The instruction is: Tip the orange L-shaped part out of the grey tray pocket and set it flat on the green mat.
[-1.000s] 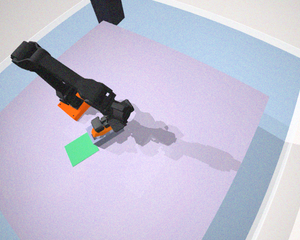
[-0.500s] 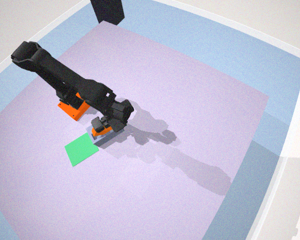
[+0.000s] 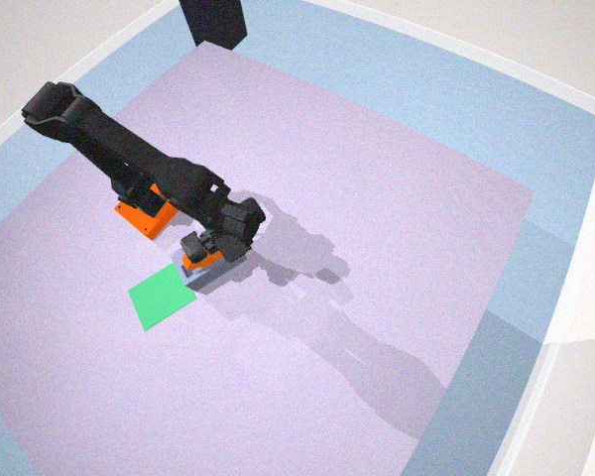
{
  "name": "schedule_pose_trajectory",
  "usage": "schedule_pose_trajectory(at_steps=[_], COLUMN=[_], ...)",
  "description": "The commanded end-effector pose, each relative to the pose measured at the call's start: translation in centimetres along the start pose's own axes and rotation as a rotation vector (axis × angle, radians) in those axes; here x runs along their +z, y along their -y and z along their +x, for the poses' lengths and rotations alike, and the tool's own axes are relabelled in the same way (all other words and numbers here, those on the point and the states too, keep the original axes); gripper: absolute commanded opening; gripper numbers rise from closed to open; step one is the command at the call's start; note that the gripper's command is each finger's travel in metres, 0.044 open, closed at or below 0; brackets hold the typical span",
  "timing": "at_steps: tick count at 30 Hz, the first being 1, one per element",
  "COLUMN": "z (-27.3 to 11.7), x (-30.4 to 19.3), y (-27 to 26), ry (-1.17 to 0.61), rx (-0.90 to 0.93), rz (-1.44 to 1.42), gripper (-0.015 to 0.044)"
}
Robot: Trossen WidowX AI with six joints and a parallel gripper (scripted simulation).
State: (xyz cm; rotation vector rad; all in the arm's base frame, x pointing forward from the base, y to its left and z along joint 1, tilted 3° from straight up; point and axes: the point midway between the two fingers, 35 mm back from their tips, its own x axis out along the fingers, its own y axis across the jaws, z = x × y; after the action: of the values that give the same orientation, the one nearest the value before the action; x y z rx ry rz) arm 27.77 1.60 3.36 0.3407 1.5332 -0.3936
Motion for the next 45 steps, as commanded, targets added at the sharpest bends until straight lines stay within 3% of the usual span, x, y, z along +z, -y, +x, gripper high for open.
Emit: schedule_pose_trajectory(at_steps=[1, 11, 20, 45], z=[-0.1, -1.9, -10.7, -10.5], x=[0.0, -0.2, -0.1, 0.1], y=[0.0, -0.9, 0.1, -0.1], ry=[-0.001, -0.014, -0.014, -0.001], rx=[-0.001, -0.011, -0.012, -0.001], rz=[0.0, -0.003, -0.003, 0.002], gripper=[0.018, 0.018, 0.018, 0.018])
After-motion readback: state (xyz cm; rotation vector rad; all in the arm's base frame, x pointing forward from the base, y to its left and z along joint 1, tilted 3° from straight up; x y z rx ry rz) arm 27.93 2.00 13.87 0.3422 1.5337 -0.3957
